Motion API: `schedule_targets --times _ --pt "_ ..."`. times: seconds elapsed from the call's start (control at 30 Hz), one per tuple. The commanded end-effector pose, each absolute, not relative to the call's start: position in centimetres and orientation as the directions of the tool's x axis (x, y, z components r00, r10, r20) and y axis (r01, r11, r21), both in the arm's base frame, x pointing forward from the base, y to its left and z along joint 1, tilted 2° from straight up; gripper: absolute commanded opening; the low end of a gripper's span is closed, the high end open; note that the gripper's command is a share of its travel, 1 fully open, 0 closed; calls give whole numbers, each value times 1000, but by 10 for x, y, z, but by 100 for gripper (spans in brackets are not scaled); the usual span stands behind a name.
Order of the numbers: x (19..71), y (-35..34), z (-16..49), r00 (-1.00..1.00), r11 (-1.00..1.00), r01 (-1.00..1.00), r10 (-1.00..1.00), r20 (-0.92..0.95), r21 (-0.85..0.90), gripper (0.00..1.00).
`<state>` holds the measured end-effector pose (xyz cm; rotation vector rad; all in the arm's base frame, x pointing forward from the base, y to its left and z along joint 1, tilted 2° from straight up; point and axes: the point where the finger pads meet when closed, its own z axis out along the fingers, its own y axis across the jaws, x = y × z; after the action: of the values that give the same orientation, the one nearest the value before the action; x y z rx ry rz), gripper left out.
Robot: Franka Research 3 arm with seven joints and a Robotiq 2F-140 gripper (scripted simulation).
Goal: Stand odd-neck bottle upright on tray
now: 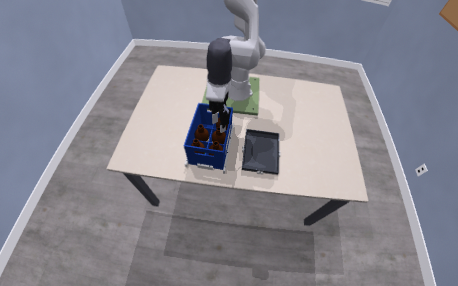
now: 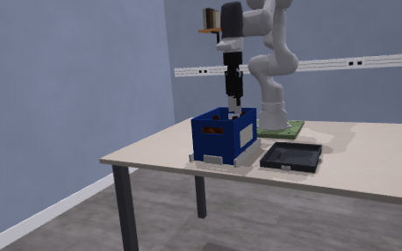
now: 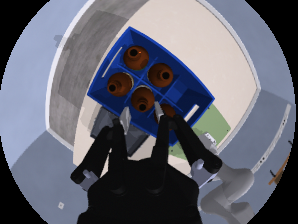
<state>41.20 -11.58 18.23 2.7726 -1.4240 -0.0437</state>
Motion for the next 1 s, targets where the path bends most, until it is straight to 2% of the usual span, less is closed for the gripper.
schedule_targets --times 0.0,0.97 --pt "413 -117 179 575 -576 -817 -818 -13 31 44" --pt "412 -117 149 575 -576 -817 -818 -13 31 44"
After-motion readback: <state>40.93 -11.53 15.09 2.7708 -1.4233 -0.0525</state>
